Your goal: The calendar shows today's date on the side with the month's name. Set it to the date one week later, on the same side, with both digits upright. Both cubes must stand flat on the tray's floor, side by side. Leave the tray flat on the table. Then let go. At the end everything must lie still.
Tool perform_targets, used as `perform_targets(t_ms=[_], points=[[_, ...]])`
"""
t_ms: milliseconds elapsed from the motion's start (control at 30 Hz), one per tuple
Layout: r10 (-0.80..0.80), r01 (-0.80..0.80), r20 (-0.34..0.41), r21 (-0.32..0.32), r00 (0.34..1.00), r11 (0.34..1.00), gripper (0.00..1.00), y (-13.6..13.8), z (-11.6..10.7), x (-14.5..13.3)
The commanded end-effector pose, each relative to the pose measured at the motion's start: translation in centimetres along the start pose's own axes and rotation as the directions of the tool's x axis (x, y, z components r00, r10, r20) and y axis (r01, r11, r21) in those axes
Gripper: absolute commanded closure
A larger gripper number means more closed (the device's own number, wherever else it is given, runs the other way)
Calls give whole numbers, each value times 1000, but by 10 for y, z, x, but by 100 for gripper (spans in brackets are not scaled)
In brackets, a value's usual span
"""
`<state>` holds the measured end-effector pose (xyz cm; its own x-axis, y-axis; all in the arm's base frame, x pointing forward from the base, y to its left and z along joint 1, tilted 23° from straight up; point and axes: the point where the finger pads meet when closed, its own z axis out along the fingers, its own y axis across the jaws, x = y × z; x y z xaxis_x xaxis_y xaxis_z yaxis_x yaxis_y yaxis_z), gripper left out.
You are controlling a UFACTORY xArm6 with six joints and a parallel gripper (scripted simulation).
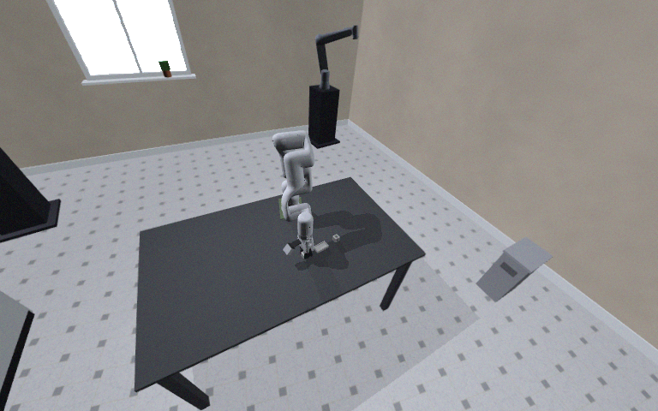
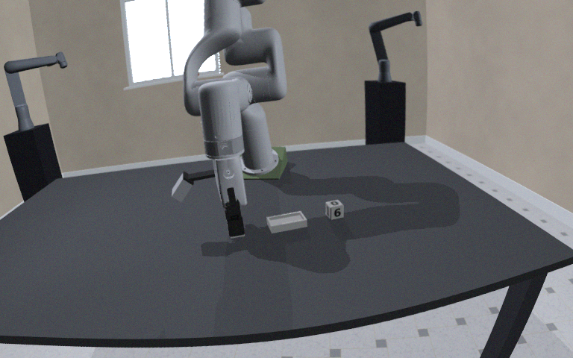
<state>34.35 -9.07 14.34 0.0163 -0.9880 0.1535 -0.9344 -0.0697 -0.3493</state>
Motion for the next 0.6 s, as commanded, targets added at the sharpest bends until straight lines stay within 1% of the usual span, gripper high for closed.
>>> perform_targets(t_ms=[0, 467, 567], points=[[0, 0, -1, 3, 1000, 1000, 71, -1, -1, 0], [0, 0, -1, 3, 1000, 1000, 71, -1, -1, 0], [0, 0, -1, 3, 1000, 1000, 71, -1, -4, 0]])
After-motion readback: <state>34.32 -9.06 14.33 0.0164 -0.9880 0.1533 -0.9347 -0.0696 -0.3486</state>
